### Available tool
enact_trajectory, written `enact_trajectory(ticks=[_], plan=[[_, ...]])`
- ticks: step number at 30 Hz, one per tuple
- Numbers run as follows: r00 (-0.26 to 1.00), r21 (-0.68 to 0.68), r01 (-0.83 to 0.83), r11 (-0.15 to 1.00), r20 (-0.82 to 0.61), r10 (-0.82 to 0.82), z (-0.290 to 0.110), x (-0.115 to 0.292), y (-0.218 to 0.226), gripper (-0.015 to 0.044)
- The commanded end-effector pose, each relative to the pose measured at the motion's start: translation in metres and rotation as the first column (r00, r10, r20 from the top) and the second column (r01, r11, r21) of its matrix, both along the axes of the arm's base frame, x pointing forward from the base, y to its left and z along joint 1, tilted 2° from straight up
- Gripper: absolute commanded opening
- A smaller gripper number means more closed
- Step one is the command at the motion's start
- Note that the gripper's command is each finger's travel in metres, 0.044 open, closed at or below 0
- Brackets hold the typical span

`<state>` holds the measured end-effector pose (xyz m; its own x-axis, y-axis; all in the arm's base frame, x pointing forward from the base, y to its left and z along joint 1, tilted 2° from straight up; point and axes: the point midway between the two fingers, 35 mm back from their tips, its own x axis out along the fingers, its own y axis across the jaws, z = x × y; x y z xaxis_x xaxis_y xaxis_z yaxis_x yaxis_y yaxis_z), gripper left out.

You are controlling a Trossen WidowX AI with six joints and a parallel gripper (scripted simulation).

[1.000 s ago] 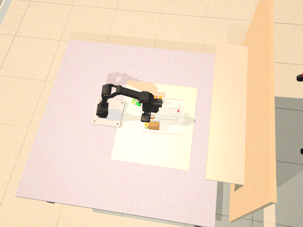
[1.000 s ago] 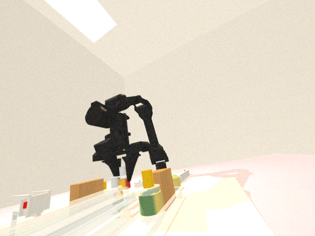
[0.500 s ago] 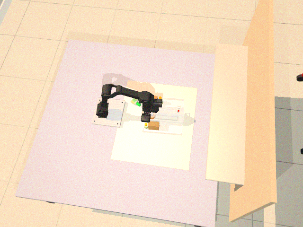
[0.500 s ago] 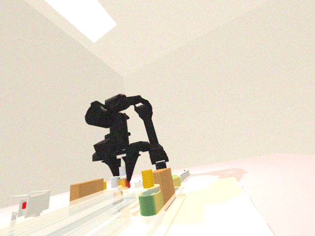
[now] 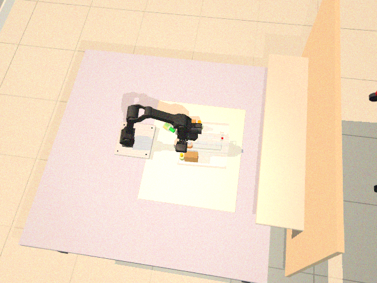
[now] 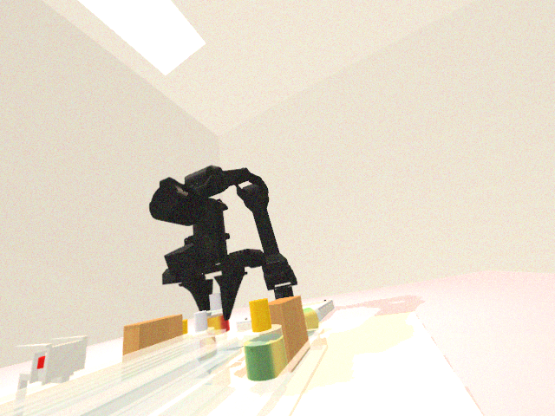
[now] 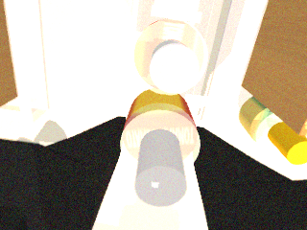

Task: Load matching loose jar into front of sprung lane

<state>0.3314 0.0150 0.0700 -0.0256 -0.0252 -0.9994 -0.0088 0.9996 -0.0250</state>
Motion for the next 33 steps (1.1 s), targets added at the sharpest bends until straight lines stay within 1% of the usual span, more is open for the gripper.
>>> enact_trajectory(ticks=[1, 33], plan=[[0.999, 0.002, -0.003, 1.0, 0.034, 0.003, 0.004, 0.0088, 0.0004, 0.0], [0.999, 0.002, -0.003, 1.0, 0.034, 0.003, 0.0028, 0.0122, 0.0004, 0.0]])
